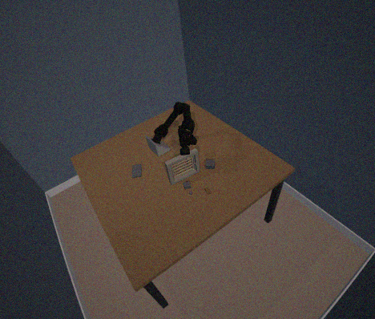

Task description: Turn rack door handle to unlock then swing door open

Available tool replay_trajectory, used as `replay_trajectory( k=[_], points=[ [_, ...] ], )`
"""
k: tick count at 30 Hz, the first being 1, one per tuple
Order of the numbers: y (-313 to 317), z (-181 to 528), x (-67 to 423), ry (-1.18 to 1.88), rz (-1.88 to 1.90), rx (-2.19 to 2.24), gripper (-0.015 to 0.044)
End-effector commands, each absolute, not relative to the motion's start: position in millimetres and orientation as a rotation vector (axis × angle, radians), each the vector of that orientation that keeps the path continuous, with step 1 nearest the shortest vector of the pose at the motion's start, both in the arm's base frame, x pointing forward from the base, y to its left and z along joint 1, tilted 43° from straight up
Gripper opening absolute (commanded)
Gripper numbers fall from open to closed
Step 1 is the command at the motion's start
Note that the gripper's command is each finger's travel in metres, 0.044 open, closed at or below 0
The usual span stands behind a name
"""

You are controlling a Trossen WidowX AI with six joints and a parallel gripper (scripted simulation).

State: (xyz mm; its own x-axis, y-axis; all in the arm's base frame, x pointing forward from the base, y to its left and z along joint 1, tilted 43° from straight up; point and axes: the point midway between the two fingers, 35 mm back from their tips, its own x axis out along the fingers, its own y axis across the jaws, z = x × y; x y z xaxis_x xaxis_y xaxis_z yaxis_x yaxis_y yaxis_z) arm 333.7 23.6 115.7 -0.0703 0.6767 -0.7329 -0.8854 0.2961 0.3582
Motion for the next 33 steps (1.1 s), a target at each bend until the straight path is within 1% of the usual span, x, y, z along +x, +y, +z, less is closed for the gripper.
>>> replay_trajectory(
  k=[1, 13, 26, 33],
  points=[
    [24.2, 115.1, 333.6, 0.865, 1.416, -0.419, 0.0024],
    [24.2, 115.1, 333.6, 0.456, 1.649, -0.837, 0.0024],
    [24.2, 115.1, 333.6, 0.449, 1.652, -0.843, 0.0024],
    [24.2, 115.1, 333.6, 0.449, 1.652, -0.843, 0.0208]
  ],
)
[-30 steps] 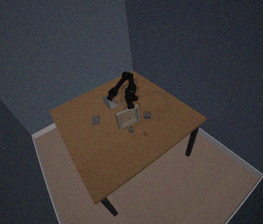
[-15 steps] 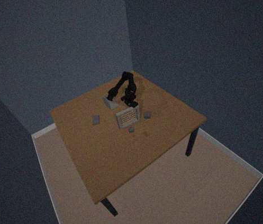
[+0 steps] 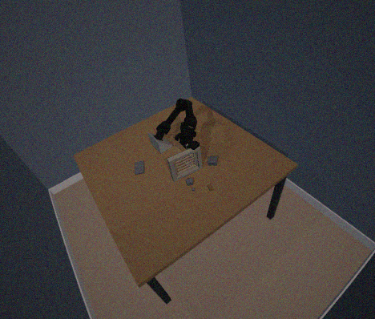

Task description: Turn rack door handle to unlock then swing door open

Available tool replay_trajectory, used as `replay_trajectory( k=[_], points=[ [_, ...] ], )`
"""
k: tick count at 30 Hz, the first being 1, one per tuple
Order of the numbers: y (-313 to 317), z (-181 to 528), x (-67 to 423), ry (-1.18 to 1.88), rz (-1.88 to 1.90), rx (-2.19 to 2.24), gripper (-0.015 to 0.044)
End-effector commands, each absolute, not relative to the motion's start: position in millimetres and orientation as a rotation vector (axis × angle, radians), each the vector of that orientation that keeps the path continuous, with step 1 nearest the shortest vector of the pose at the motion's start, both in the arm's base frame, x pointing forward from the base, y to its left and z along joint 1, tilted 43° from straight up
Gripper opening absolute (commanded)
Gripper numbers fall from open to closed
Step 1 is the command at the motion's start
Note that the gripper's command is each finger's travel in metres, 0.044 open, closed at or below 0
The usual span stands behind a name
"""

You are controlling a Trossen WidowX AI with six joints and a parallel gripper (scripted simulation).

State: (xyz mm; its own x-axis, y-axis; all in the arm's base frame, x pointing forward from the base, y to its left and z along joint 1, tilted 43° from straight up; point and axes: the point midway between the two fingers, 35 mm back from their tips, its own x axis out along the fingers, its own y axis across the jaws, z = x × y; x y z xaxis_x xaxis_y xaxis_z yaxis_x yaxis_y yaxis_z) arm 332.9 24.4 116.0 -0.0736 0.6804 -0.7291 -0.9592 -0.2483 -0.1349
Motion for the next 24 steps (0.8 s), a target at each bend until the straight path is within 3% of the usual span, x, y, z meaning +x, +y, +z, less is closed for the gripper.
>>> replay_trajectory(
  k=[1, 4, 24],
  points=[
    [24.2, 115.1, 333.6, 0.449, 1.652, -0.843, 0.0234],
    [24.2, 115.1, 333.6, 0.449, 1.652, -0.843, 0.0296],
    [23.5, 114.8, 333.4, 1.092, 1.231, -0.154, 0.0296]
  ],
)
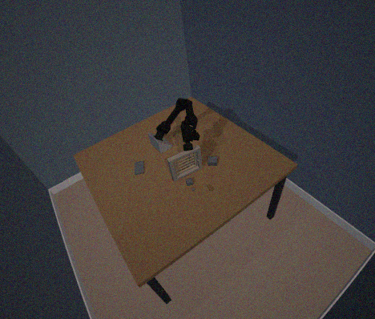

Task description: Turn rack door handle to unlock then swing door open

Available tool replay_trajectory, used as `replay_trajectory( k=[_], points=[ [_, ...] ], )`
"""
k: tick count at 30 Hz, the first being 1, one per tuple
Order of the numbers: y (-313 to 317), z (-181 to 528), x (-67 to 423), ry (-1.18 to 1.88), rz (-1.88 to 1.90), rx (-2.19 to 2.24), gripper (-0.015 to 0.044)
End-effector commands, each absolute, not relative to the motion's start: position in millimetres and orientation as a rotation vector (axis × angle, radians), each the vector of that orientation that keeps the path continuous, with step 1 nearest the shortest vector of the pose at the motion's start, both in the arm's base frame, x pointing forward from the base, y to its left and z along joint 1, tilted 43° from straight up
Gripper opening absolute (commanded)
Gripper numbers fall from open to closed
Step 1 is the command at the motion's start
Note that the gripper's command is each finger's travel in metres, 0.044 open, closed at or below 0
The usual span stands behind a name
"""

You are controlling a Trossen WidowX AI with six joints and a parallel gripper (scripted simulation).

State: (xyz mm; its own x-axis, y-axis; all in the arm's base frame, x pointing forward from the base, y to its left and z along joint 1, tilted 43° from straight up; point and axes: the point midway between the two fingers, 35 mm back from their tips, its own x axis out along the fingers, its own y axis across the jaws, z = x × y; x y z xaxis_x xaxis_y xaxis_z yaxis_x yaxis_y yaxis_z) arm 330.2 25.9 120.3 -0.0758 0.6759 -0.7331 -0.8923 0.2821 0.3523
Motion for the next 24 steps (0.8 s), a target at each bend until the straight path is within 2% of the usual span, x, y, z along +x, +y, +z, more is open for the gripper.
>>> replay_trajectory(
  k=[1, 24],
  points=[
    [23.5, 114.8, 333.4, 1.121, 1.203, -0.117, 0.0296],
    [23.8, 115.0, 333.5, 1.644, 0.423, 0.749, 0.0296]
  ],
)
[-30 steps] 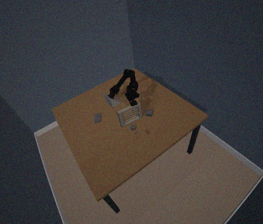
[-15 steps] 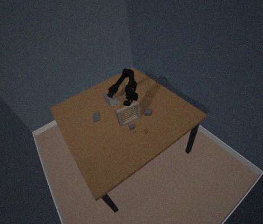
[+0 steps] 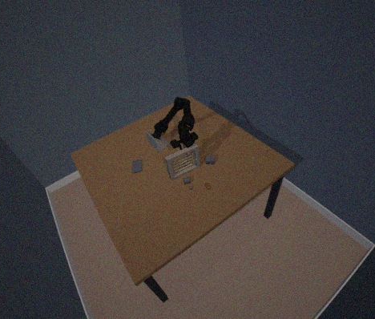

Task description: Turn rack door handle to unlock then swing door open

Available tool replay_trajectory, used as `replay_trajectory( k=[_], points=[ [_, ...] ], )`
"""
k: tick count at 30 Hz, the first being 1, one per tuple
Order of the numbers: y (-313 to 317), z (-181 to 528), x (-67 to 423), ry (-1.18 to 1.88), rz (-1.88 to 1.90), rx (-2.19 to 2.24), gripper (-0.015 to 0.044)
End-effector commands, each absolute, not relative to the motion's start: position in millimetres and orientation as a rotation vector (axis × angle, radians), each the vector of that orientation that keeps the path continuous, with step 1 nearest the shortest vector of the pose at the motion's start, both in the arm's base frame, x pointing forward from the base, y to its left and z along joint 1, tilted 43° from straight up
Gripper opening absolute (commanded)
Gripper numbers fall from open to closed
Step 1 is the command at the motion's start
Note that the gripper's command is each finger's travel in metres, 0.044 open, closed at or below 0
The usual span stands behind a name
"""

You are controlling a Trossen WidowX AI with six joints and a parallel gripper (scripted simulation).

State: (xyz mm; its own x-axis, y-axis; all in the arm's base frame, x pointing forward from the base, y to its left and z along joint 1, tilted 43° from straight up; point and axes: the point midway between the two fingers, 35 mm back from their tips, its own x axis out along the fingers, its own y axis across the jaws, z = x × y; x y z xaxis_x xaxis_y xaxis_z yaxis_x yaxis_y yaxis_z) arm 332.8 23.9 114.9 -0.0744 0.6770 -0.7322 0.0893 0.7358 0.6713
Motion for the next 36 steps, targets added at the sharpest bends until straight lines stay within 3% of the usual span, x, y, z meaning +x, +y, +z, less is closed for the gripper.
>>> replay_trajectory(
  k=[1, 31, 36],
  points=[
    [23.8, 115.0, 333.5, 1.659, 0.383, 0.786, 0.0296],
    [24.2, 115.2, 333.6, 1.776, -0.995, 1.804, 0.0296],
    [24.2, 115.2, 333.6, 1.769, -1.03, 1.824, 0.0296]
  ],
)
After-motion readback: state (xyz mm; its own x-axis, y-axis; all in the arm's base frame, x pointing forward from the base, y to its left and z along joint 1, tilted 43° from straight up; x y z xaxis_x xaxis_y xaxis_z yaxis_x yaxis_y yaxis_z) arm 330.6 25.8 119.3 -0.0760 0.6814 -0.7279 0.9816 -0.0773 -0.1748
